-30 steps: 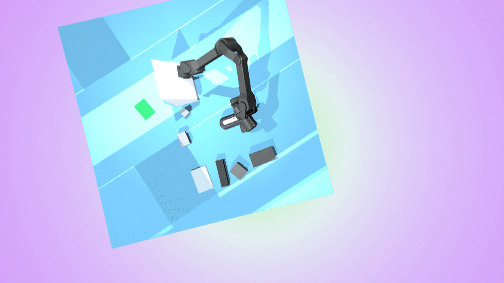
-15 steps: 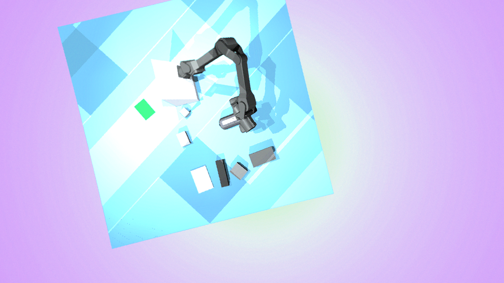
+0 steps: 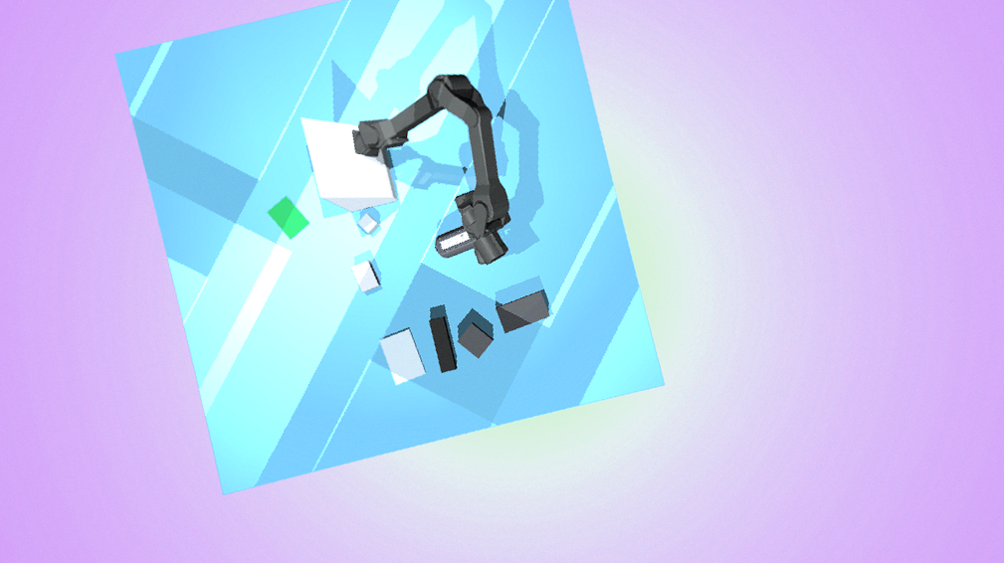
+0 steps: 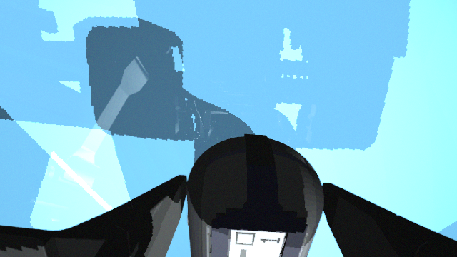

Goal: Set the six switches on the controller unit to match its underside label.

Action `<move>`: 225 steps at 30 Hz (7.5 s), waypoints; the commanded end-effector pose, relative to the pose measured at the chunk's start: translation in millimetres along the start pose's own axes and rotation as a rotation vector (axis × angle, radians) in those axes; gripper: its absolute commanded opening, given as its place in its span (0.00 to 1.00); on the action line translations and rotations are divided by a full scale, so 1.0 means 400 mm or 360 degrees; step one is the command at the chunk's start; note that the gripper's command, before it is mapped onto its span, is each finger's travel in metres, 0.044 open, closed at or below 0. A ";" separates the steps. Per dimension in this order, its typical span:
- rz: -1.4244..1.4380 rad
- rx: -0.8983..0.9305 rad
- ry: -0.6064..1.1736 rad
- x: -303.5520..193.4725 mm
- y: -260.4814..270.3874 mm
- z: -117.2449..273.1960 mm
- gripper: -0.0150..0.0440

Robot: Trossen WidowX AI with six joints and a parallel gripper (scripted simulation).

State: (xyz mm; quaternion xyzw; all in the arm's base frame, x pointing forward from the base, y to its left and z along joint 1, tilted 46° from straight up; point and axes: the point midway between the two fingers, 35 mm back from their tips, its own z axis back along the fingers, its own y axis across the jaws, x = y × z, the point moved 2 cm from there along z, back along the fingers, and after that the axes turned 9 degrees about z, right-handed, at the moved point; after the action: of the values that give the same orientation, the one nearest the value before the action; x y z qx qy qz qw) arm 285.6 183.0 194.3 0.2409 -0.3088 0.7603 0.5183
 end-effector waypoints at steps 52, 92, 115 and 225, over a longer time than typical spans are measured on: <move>-0.0003 -0.0005 0.0008 -0.062 0.008 0.098 0.82; -0.0004 -0.0002 0.0011 -0.123 0.018 0.151 0.82; -0.0005 -0.0001 0.0013 -0.163 0.024 0.175 0.83; -0.0005 0.0001 0.0020 -0.390 0.061 0.213 0.83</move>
State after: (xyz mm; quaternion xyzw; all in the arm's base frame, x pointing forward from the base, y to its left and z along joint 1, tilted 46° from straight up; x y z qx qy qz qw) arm 320.9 13.3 148.6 0.2303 -0.3128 0.7565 0.5261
